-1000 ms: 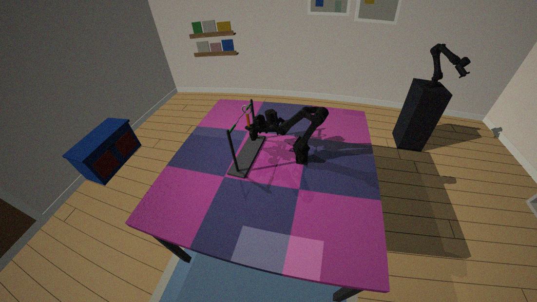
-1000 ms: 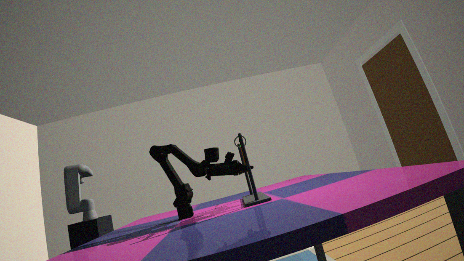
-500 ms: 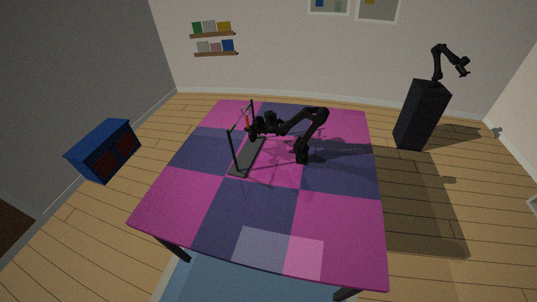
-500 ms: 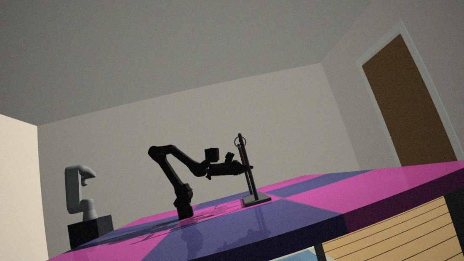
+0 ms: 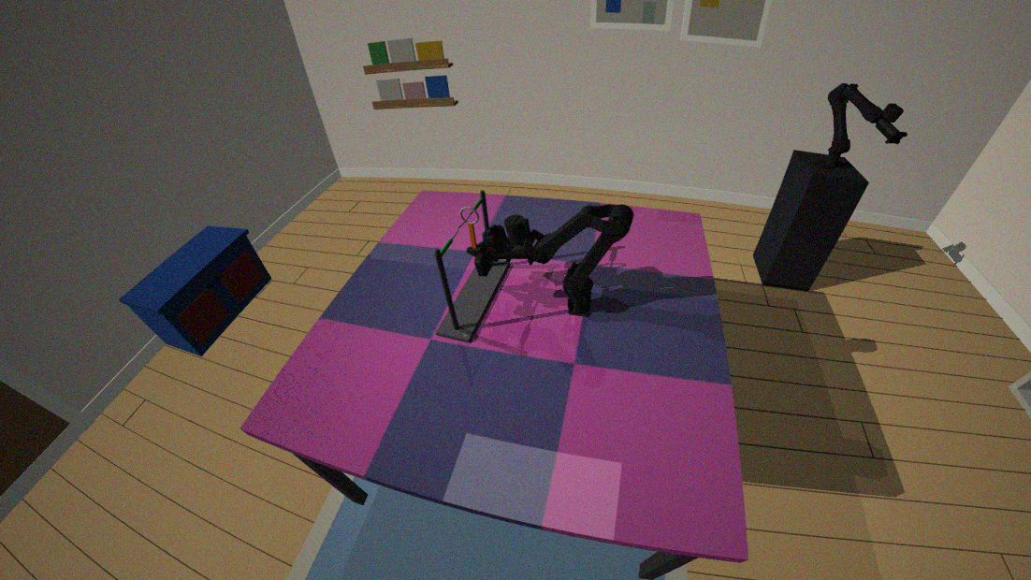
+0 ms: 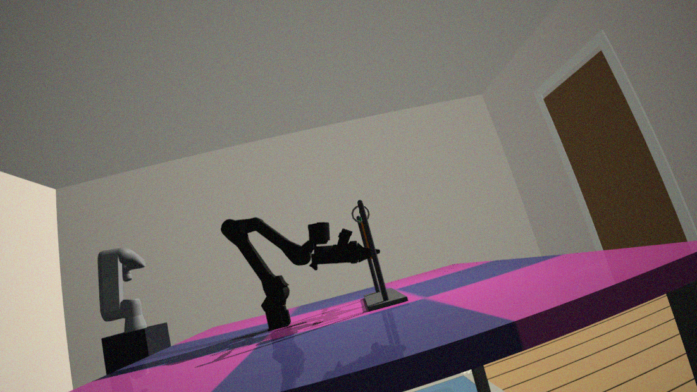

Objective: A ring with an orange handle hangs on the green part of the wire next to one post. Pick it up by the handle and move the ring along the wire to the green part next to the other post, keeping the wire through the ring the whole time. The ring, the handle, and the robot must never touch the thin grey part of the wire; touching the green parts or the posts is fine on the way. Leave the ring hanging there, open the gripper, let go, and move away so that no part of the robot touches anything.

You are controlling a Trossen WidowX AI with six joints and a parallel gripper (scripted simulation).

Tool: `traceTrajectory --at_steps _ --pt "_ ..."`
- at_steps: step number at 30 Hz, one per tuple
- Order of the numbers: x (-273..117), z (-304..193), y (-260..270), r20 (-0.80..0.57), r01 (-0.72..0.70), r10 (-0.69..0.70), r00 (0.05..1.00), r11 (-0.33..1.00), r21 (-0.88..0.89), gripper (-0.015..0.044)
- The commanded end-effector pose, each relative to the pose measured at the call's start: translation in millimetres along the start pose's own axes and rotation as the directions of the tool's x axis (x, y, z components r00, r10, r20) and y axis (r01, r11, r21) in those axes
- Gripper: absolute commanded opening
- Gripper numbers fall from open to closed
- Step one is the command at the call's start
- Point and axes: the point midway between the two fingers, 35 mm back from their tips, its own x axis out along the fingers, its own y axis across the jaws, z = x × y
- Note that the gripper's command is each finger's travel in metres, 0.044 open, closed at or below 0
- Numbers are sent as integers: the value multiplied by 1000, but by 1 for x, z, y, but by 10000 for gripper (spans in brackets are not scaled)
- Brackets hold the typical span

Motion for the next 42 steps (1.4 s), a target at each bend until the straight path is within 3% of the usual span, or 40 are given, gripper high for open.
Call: traceTrajectory --at_steps 1,42 --pt "0 -1 3 -2 7 -7 1000 1000 2 -150" --pt "3 1 52 -7 51 -50 999 996 79 -150"
